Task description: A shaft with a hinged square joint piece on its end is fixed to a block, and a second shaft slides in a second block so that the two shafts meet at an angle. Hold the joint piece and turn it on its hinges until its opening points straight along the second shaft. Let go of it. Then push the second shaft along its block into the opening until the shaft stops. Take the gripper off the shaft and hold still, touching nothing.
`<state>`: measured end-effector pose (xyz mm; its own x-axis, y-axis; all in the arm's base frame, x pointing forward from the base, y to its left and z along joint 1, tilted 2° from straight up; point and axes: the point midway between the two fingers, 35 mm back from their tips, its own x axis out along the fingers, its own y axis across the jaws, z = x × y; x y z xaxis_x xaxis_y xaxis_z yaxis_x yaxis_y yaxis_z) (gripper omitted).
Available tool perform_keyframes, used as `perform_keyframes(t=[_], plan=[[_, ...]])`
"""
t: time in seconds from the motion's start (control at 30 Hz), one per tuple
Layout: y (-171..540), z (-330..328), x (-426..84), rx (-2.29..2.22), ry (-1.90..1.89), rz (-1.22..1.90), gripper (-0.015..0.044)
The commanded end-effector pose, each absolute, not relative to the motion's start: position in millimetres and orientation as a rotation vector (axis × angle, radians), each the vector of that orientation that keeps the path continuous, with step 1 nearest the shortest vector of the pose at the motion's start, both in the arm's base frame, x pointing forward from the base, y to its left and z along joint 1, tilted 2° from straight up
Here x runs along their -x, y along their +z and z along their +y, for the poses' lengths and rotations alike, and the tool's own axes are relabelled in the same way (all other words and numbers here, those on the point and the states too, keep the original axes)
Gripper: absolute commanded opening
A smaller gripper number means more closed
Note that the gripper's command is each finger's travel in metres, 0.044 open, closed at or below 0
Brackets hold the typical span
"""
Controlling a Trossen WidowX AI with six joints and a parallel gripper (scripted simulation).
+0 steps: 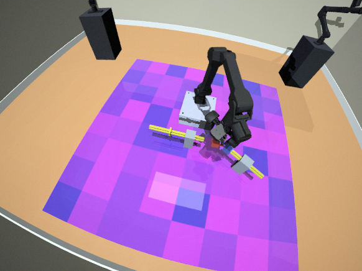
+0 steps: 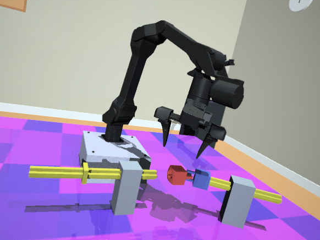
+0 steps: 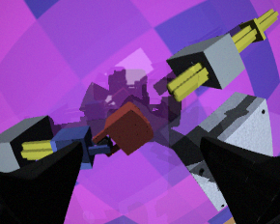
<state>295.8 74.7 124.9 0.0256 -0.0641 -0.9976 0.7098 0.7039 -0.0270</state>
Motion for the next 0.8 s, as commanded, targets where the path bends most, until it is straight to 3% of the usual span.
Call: perform_keyframes(t=[0.0,0.47,0.77], plan=[[138.3,73.6,-294.9,-0.492,-0.538,1.462,0.044],[180.1,69.2,-285.2,-0.164,-0.128,1.52,0.044],[179.6,68.6,-285.2,-0.163,-0.131,1.519,0.044]])
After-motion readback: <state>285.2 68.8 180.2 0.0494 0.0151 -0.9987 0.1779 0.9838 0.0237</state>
